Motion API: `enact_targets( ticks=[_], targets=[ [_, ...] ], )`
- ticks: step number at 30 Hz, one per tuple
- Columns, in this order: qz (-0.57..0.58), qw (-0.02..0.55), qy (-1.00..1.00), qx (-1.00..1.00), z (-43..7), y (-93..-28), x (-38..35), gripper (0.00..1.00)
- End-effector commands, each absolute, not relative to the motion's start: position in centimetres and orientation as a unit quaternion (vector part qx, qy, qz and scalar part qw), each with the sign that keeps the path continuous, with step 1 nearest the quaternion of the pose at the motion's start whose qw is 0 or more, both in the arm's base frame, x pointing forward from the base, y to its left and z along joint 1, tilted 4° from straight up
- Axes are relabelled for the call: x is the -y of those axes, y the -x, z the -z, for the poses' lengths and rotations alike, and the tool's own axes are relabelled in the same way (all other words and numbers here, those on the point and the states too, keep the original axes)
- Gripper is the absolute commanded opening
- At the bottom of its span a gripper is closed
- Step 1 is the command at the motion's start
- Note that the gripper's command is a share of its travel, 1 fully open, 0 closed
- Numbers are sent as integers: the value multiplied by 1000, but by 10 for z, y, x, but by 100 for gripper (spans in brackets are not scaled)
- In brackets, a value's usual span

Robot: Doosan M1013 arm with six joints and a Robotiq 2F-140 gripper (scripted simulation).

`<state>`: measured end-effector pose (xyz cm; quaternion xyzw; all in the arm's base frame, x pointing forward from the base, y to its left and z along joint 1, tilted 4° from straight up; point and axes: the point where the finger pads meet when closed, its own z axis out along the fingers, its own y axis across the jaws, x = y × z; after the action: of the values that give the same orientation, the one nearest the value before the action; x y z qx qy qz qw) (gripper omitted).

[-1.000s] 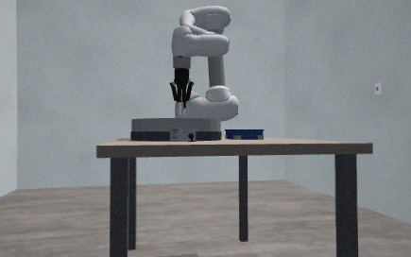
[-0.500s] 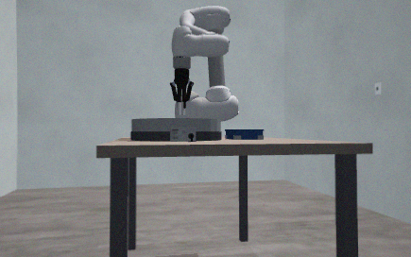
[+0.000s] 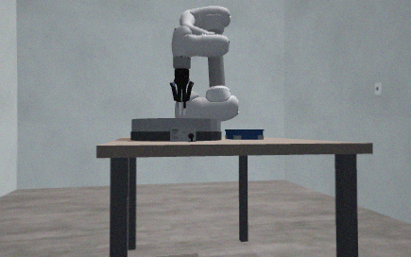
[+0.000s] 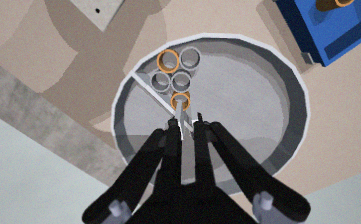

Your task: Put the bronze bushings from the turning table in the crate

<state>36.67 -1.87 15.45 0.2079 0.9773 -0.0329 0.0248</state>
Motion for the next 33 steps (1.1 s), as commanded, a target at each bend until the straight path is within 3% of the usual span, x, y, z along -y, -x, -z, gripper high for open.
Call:
enact_targets(
  ticks=[1, 33],
  targets=[
    [30, 20, -208, -977, -152, -360, 16, 10],
    [30, 20, -208, -977, -147, -360, 17, 10]
  ],
)
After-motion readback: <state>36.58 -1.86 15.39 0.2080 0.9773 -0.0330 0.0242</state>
